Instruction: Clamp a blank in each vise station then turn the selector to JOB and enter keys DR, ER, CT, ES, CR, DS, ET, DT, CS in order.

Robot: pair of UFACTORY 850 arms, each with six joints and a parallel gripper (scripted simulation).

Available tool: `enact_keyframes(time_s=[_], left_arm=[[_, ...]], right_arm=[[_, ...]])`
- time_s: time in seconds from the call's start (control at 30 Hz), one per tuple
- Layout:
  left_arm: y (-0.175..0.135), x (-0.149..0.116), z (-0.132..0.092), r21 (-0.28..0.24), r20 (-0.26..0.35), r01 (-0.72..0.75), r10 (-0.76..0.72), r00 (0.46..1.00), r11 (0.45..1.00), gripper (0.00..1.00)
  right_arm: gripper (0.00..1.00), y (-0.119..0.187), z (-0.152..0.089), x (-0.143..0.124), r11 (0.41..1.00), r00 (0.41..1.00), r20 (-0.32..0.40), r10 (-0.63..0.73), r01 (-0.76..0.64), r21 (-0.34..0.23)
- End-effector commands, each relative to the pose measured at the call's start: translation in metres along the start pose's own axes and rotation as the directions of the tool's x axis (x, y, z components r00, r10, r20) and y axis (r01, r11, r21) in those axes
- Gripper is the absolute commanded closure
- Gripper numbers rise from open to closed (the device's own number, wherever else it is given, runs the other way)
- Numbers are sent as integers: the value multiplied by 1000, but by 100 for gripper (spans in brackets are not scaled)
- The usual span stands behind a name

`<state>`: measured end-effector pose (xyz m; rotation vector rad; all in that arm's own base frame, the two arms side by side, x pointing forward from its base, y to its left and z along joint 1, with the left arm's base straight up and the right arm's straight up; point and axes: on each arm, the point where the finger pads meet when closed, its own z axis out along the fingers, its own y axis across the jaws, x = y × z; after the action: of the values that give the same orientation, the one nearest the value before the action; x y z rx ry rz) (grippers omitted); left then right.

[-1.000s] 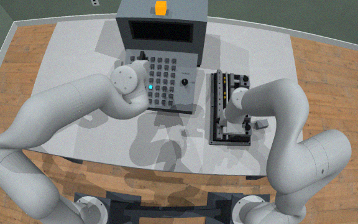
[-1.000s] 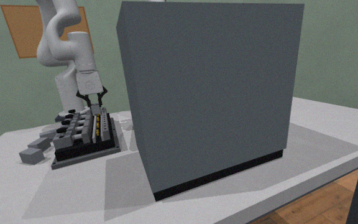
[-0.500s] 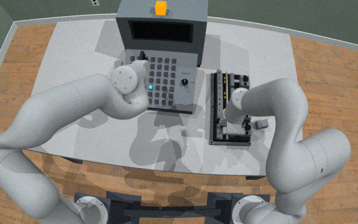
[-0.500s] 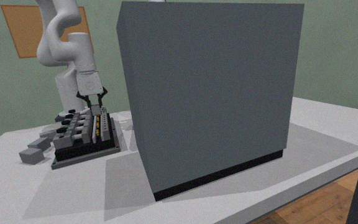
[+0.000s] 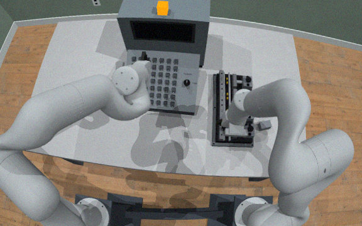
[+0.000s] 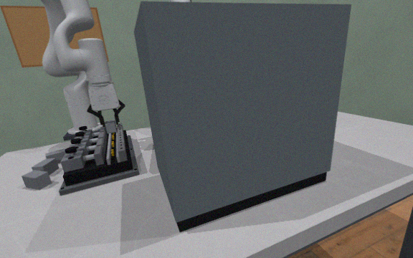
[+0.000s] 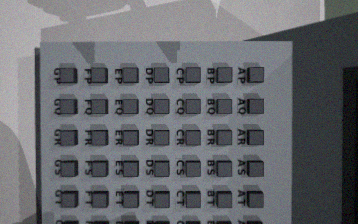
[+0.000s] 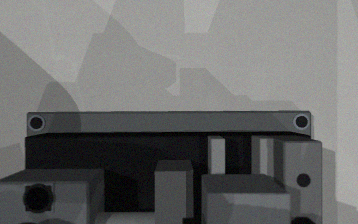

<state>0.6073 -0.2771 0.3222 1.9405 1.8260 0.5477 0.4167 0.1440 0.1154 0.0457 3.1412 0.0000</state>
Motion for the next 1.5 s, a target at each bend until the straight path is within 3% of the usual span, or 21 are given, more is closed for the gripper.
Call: enact_keyframes(time_s=[0.0, 0.27, 0.33, 0.4, 0.47, 0.63, 1.03, 1.13, 1.27, 1.47], left_arm=[[1, 0, -1, -2, 1, 1, -1, 1000, 1000, 0], [1, 0, -1, -2, 1, 1, -1, 1000, 1000, 0], [1, 0, -1, -2, 1, 1, -1, 1000, 1000, 0], [1, 0, -1, -2, 1, 1, -1, 1000, 1000, 0], [1, 0, -1, -2, 1, 1, -1, 1000, 1000, 0], [1, 0, -1, -2, 1, 1, -1, 1000, 1000, 0], [1, 0, -1, -2, 1, 1, -1, 1000, 1000, 0], [1, 0, -1, -2, 1, 1, -1, 1000, 1000, 0], [1, 0, -1, -2, 1, 1, -1, 1000, 1000, 0], [1, 0, -1, -2, 1, 1, -1, 1000, 1000, 0]], right_arm=[[31, 0, -1, -1, 1000, 1000, 2, 0, 0, -1], [31, 0, -1, -1, 1000, 1000, 2, 0, 0, -1], [31, 0, -19, -1, 1000, 1000, 2, 0, 0, -1], [31, 0, -19, -1, 1000, 1000, 2, 0, 0, -1], [31, 0, -80, -1, 1000, 1000, 2, 0, 0, -1], [31, 0, -126, -1, 1000, 1000, 2, 0, 0, -1], [31, -3, -126, -2, 1000, 1000, 2, 23, -23, -1], [31, -21, -126, -11, 989, 989, 2, 150, -150, -1], [31, -77, -126, -30, 916, 916, 1, 401, -401, -2], [31, -157, -126, -40, 738, 738, -4, 675, -675, -8]])
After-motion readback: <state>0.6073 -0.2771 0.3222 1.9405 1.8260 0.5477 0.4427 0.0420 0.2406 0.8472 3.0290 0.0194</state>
